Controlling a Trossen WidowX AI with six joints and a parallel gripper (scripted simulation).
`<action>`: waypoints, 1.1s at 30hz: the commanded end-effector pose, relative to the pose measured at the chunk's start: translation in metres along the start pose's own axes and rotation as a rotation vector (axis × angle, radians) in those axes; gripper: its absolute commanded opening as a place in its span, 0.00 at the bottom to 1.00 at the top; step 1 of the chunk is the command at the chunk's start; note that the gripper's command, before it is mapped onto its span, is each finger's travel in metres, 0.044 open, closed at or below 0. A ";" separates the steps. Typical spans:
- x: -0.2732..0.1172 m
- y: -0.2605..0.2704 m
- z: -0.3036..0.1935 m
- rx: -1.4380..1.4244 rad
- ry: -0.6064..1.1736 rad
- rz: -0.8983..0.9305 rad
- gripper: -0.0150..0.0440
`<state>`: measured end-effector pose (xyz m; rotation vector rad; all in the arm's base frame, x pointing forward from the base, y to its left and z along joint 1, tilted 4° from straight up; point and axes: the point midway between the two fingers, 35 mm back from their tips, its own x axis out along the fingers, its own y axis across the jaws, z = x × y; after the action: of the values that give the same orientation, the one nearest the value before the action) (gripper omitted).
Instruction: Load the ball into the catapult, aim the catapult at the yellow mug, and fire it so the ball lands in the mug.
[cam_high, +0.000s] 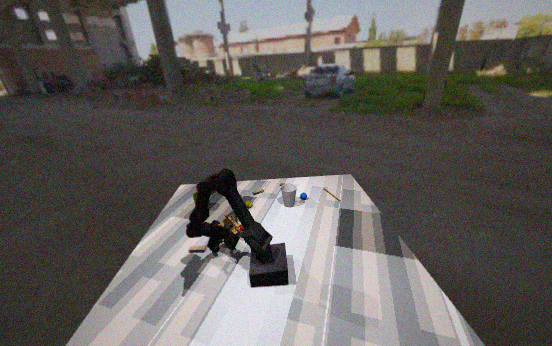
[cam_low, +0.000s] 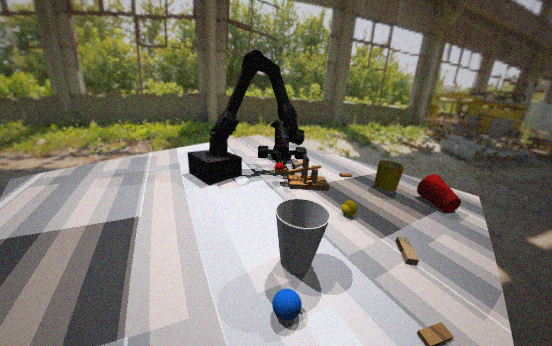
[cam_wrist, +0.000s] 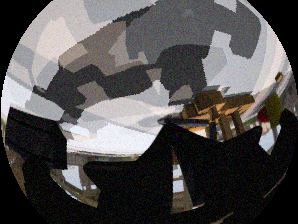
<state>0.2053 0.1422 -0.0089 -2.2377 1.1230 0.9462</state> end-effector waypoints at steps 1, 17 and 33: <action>0.011 0.005 0.010 -0.007 0.004 0.010 0.25; -0.108 -0.005 -0.026 -0.005 -0.005 -0.004 0.30; -0.118 -0.081 -0.029 0.451 -0.261 0.052 1.00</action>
<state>0.2201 0.2194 0.1018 -1.7770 1.1476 0.8880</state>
